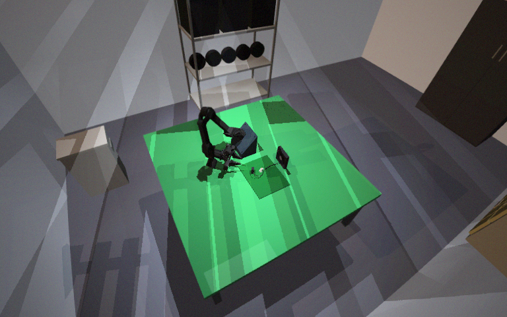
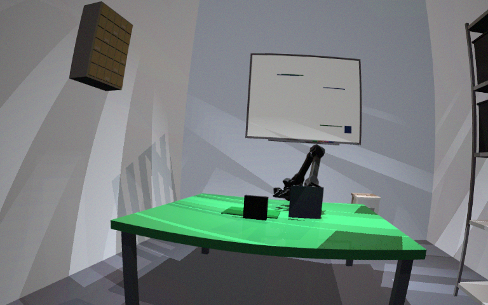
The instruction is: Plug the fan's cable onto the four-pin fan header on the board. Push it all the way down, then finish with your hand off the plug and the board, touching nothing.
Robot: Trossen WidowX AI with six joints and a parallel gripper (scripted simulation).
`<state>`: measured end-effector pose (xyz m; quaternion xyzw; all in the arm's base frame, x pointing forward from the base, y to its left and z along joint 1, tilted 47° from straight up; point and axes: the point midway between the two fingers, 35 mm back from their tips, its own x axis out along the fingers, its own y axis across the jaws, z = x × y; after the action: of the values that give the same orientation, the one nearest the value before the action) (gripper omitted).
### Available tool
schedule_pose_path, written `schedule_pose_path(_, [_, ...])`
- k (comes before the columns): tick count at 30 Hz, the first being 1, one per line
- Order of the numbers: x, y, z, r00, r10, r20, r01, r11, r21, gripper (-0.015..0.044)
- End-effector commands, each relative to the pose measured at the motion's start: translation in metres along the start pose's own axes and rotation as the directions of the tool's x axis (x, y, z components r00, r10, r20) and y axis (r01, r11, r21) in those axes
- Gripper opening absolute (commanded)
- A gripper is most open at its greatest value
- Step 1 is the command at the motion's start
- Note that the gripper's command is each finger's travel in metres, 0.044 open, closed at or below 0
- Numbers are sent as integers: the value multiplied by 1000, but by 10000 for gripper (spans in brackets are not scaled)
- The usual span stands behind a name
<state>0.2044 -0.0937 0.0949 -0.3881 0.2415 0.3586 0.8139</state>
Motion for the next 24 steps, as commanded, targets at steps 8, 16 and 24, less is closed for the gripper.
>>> schedule_pose_path(8, [13,15,0,978,182,-106,-168,977,127,205])
schedule_pose_path(16, [22,27,-3,927,313,-207,-264,936,233,205])
schedule_pose_path(24, [28,37,-6,853,412,-321,-309,893,327,205])
